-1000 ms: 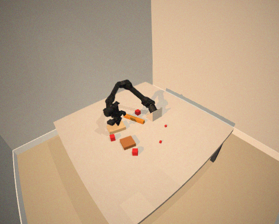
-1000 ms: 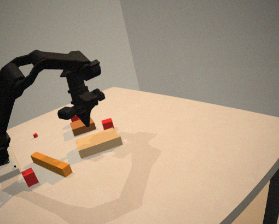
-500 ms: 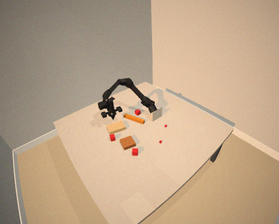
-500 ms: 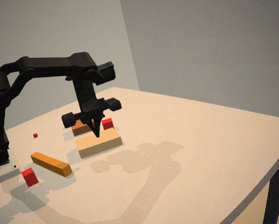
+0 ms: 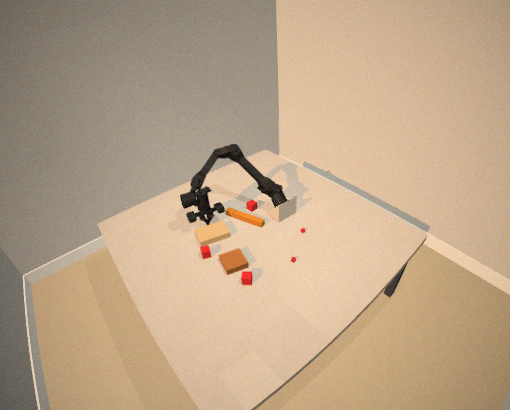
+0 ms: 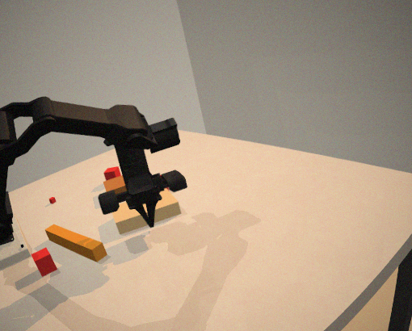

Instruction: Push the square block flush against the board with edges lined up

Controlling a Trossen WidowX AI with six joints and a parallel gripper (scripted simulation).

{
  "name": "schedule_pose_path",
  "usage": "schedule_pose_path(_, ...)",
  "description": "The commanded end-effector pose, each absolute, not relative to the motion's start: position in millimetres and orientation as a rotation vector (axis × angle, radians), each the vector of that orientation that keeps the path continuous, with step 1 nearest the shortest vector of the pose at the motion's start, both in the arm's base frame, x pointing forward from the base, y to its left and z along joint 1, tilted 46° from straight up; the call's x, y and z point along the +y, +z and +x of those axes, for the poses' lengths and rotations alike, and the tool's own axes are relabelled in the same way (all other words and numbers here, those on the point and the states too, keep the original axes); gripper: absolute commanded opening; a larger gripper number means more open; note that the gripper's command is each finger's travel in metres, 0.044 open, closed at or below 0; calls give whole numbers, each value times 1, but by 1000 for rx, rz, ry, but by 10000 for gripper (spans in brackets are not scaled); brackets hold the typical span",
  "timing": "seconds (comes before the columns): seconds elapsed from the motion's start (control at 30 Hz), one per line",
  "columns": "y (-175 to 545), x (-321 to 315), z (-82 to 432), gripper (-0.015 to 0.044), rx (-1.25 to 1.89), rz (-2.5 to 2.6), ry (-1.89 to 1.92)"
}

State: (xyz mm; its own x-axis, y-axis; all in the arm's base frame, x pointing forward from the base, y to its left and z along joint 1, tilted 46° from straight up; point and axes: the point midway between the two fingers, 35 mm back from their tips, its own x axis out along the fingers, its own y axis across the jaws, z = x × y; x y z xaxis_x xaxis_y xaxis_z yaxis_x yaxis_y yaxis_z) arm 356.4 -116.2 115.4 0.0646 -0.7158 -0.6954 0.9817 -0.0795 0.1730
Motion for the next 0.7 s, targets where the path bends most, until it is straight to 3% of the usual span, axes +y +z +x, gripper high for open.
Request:
schedule_pose_path(0.0, 113, -116, 358, 0, 450, 760, -1477)
schedule_pose_path(0.67, 91, -95, 367, 0, 455, 764, -1476)
